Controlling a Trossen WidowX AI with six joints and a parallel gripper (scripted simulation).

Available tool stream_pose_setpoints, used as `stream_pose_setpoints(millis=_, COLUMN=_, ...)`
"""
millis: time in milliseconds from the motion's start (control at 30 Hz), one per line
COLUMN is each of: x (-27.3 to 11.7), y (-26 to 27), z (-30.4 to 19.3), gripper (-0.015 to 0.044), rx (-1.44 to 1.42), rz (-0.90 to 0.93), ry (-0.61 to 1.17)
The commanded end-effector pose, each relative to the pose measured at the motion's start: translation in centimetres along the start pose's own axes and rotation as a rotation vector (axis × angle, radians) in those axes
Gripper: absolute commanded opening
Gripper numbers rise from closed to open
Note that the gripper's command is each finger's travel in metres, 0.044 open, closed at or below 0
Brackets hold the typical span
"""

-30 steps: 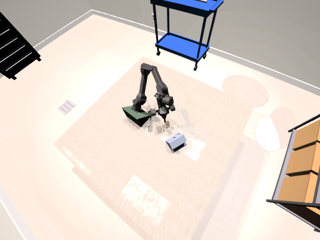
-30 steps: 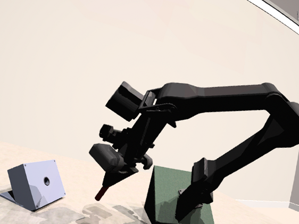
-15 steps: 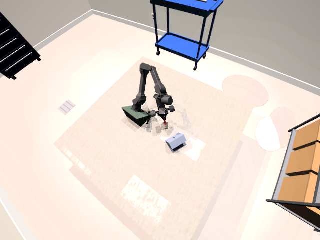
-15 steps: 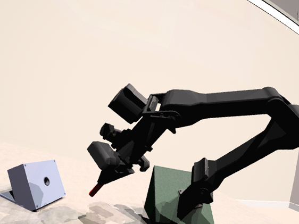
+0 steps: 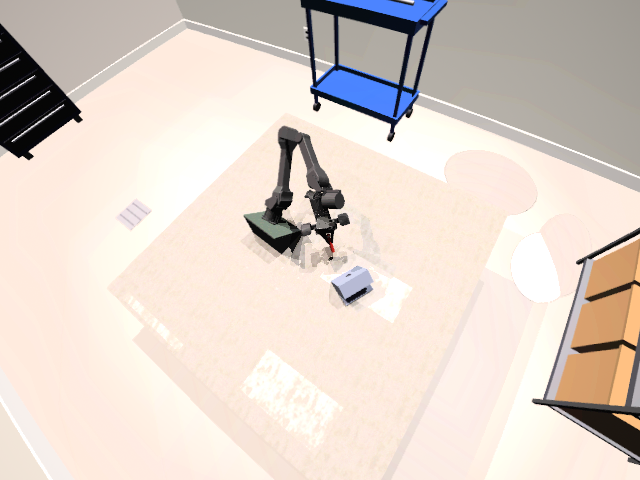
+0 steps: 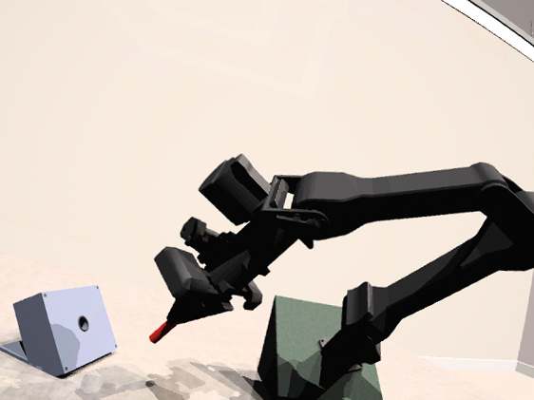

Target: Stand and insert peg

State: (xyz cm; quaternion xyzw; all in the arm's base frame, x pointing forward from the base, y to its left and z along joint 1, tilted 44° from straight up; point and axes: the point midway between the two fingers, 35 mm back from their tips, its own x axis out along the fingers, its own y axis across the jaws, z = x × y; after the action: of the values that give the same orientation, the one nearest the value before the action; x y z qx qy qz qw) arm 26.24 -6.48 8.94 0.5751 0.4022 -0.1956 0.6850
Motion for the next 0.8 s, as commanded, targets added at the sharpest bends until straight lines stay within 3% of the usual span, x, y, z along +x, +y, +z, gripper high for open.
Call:
stream_pose_setpoints(millis=0, x=0.1, y=-0.1, z=0.2, gripper=0.0, rx=0.017, rz=0.011, ry=-0.026)
stream_pose_setpoints(millis=767, x=0.4, y=0.1, z=1.5, gripper=0.0, rx=0.09, rz=0.098, ry=-0.154)
